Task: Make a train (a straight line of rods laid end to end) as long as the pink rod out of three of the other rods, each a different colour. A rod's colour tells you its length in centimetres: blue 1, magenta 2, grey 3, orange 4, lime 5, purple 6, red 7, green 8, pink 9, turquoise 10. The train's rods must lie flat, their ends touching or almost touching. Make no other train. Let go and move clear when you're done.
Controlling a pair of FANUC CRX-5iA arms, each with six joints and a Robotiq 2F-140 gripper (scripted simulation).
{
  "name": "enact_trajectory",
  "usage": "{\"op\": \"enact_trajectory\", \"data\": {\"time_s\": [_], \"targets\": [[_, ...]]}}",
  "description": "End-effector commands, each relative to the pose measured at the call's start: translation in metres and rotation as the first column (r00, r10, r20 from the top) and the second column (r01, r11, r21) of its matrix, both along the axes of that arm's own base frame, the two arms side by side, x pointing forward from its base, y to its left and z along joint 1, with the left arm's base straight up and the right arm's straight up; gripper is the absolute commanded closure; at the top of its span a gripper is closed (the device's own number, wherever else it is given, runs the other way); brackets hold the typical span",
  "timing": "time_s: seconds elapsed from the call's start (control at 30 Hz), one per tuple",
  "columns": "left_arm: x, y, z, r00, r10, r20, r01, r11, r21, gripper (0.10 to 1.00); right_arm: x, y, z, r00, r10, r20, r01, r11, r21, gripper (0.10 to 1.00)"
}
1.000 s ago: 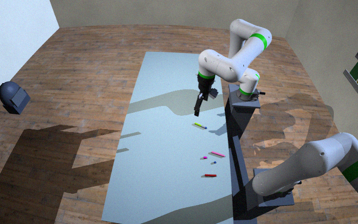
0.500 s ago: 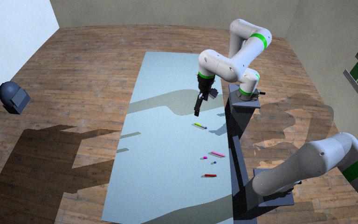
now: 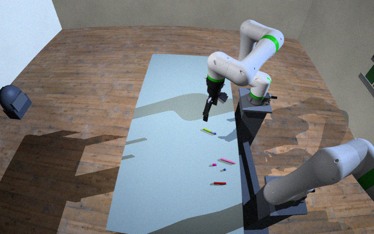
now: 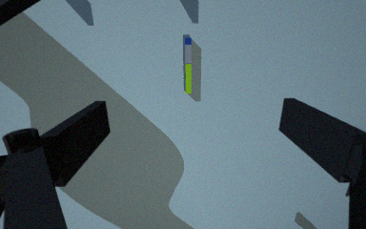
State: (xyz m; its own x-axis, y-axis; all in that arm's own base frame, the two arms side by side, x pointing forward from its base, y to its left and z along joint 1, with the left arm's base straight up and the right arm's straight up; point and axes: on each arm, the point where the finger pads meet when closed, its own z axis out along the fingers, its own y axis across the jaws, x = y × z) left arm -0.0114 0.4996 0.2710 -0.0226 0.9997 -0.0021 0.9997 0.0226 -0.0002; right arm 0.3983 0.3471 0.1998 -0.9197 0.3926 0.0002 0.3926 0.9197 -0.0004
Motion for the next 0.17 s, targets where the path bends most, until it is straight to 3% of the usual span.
{"op": "enact_trajectory", "data": {"time_s": [0.0, 0.13], "targets": [[0.0002, 0.0003, 0.001, 1.0, 0.0, 0.0, 0.0, 1.0, 0.002, 0.098, 0.0004, 0.0002, 0.0009, 1.0, 0.0, 0.002, 0.0, 1.0, 0.001, 0.098], [0.0002, 0.0003, 0.001, 1.0, 0.0, 0.0, 0.0, 1.0, 0.002, 0.098, 0.0004, 0.0002, 0.0009, 1.0, 0.0, 0.002, 0.0, 1.0, 0.001, 0.098]]}}
